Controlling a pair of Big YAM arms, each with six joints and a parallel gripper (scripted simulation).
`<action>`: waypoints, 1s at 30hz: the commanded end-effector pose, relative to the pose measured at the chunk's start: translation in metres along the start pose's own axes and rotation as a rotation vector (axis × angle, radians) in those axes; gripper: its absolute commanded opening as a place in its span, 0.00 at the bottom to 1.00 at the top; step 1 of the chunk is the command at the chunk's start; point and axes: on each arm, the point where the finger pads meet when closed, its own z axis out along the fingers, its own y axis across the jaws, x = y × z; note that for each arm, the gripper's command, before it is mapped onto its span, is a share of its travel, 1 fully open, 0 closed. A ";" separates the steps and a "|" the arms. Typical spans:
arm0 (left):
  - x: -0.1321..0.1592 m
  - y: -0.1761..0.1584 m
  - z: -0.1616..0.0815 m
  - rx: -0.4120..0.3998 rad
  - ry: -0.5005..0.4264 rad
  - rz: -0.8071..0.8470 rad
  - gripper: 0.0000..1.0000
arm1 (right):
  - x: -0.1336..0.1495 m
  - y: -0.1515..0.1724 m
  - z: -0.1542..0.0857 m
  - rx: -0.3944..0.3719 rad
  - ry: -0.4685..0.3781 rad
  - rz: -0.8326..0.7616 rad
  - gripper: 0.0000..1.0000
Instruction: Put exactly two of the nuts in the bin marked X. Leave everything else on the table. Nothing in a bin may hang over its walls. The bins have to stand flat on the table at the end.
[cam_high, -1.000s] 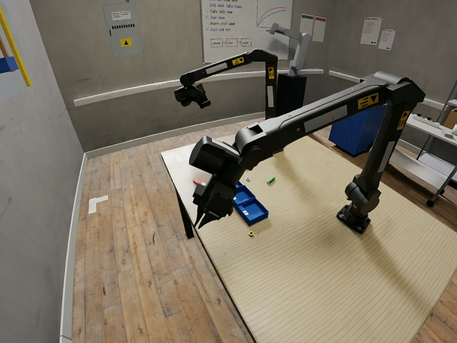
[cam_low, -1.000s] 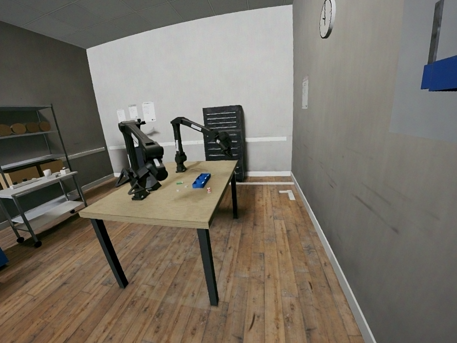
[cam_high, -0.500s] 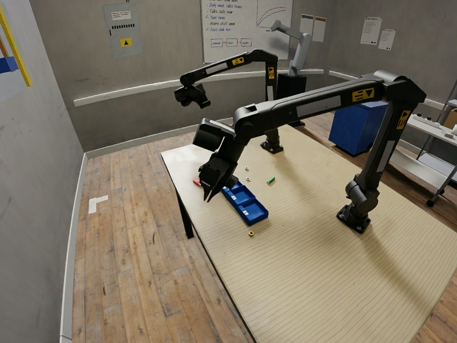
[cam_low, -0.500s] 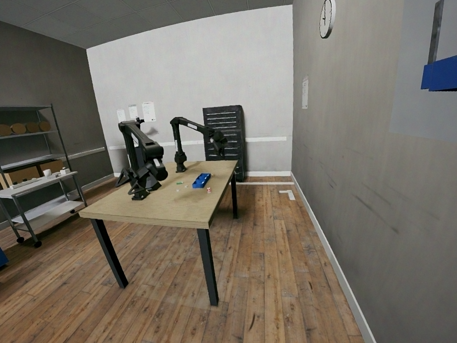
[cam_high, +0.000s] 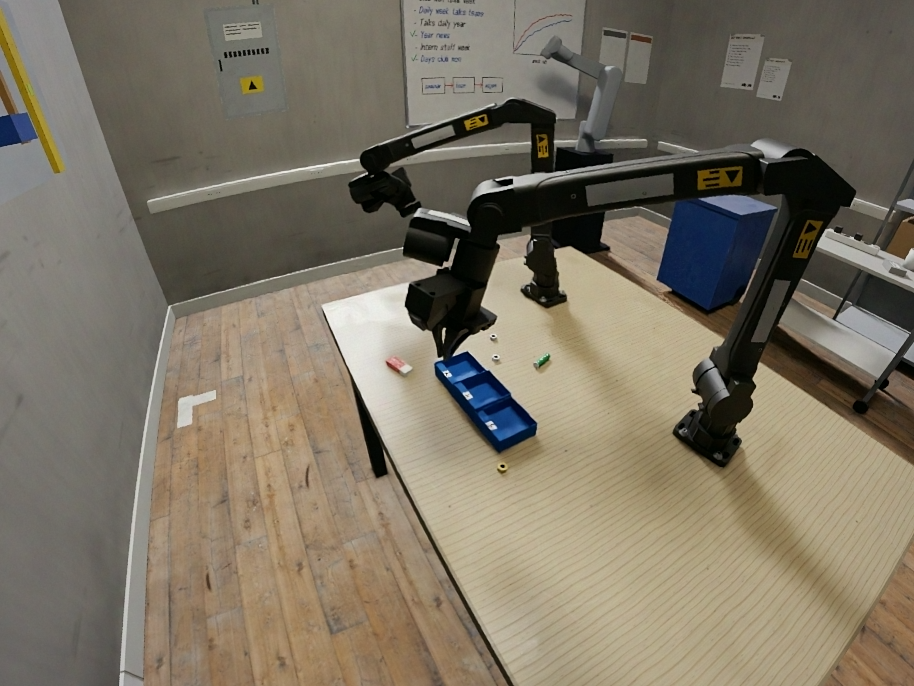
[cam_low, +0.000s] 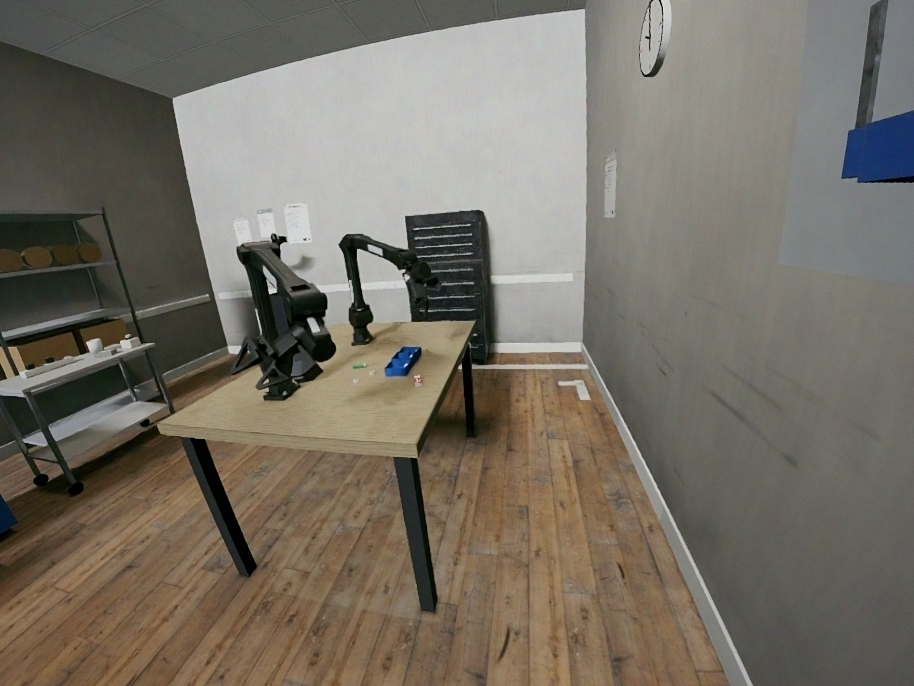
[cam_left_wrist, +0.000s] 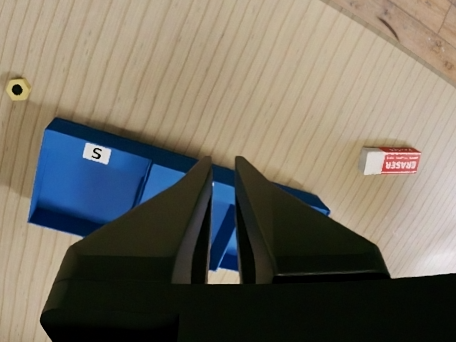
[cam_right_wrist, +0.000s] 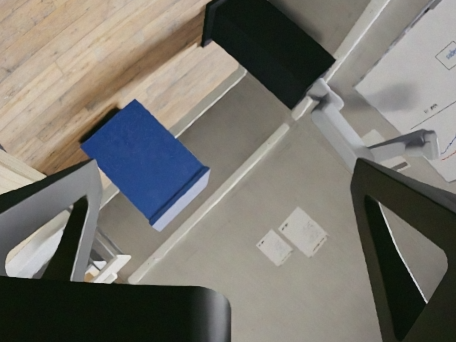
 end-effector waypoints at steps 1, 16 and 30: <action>0.020 -0.005 -0.019 0.002 0.008 0.065 0.09 | 0.003 -0.005 0.003 -0.004 0.003 0.015 1.00; 0.104 -0.023 -0.080 -0.033 0.161 0.355 0.09 | 0.003 -0.005 0.003 -0.004 0.003 0.015 1.00; 0.128 -0.004 -0.072 -0.112 0.237 0.433 0.09 | 0.003 -0.005 0.003 -0.004 0.003 0.015 1.00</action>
